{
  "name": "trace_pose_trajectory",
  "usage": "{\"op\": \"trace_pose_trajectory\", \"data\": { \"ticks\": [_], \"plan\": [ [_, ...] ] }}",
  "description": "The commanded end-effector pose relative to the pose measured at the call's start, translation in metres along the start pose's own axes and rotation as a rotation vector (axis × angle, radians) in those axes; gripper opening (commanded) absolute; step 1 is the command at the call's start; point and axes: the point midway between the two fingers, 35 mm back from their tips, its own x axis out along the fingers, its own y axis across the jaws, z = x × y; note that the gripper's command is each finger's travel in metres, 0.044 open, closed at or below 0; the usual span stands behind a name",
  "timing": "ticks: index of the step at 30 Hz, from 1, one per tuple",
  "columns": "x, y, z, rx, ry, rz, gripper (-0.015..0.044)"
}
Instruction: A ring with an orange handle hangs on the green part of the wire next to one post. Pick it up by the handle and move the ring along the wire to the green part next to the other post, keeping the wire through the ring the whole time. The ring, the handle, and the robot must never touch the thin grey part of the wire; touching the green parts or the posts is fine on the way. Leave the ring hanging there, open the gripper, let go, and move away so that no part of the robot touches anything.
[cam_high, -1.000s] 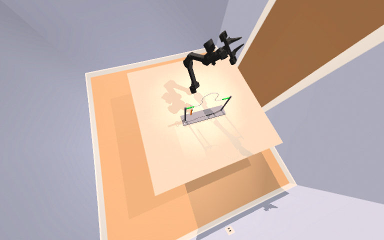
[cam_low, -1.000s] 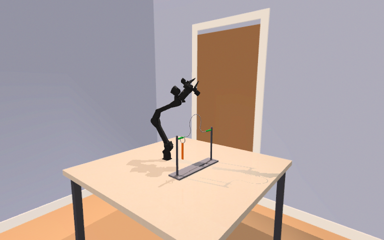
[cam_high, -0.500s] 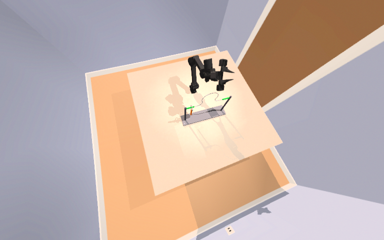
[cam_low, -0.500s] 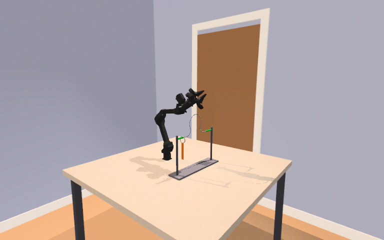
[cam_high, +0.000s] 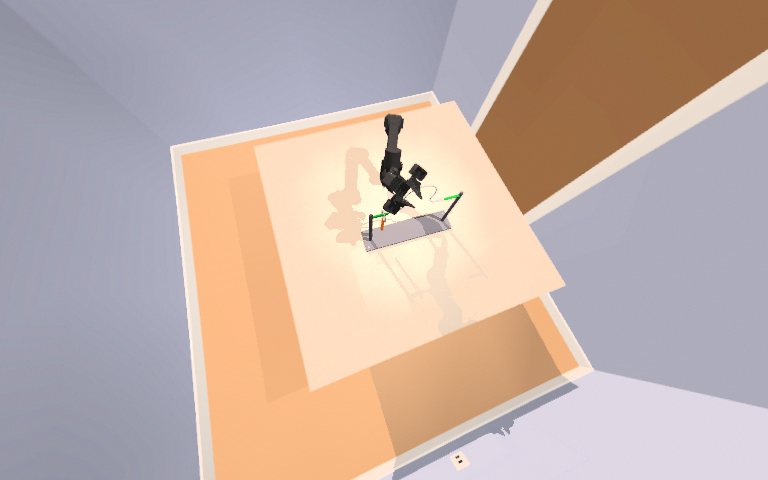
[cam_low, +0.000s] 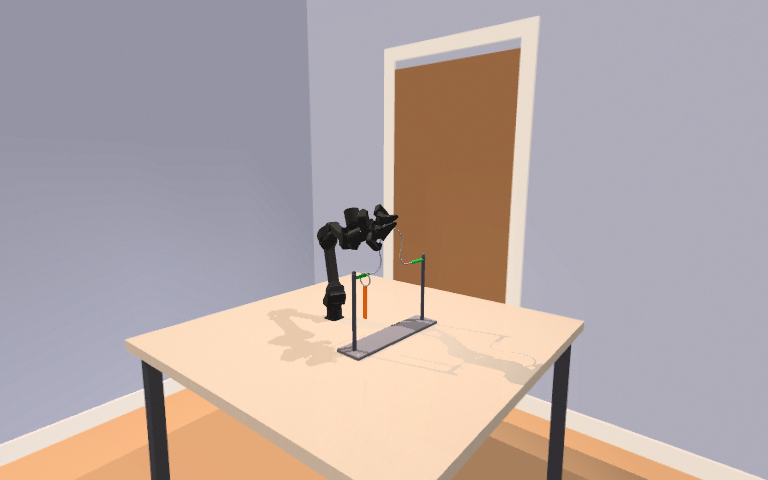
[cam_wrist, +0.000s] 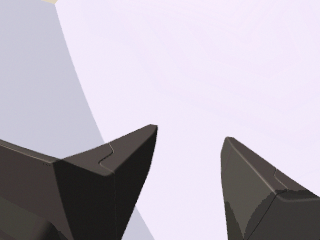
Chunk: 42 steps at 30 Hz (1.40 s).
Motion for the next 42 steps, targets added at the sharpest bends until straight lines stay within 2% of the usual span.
{"op": "trace_pose_trajectory", "data": {
  "ticks": [1, 13, 19, 30, 42],
  "plan": [
    [-0.020, -0.045, 0.007, -0.114, -0.014, -0.104, 0.0160],
    [-0.115, -0.166, 0.028, -0.397, -0.015, -0.438, 0.0160],
    [-0.150, -0.192, 0.018, -0.467, 0.037, -0.507, 0.0160],
    [-0.225, -0.228, -0.055, -0.577, 0.252, -0.512, 0.0160],
    [-0.304, -0.222, -0.148, -0.651, 0.422, -0.438, 0.0160]
  ]
}}
